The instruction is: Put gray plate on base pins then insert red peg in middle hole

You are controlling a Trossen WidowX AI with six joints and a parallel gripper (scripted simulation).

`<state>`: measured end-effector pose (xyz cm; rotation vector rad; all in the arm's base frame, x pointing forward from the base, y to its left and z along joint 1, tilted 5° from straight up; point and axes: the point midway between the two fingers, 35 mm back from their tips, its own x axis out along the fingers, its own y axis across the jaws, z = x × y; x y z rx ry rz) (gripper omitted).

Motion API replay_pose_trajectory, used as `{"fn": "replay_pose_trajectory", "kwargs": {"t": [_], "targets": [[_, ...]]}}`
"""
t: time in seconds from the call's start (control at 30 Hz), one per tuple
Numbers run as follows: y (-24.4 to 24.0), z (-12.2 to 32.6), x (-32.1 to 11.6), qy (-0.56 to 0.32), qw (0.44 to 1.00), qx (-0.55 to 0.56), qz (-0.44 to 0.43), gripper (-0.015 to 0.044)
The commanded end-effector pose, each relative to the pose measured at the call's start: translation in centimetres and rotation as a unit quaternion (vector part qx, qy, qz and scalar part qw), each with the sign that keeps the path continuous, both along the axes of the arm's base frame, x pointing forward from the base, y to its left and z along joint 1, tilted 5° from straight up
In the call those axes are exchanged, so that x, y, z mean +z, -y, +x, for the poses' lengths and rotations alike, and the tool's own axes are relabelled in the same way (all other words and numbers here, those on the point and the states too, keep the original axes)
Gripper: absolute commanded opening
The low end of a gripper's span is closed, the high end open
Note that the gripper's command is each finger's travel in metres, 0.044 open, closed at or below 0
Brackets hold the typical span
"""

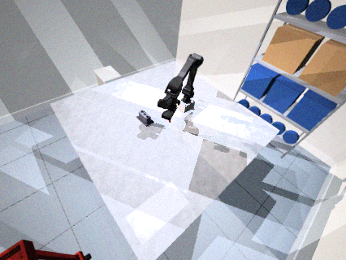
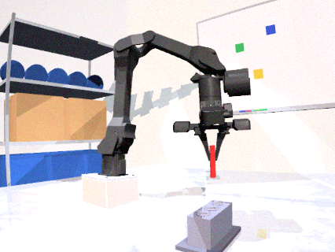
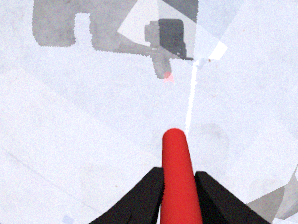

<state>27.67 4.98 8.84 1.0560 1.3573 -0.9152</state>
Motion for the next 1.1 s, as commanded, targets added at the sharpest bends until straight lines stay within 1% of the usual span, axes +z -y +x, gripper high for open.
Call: {"fn": "replay_pose_trajectory", "kwargs": {"t": [0.0, 0.37, 1.07], "targets": [[1.1, 0.7, -0.2, -0.004, 1.000, 0.002, 0.000, 0.0000], [3.5, 2.1, -0.4, -0.003, 1.000, -0.013, 0.007, 0.0000], [9.3, 4.3, -0.6, 0.001, 1.000, -0.004, 0.000, 0.0000]]}}
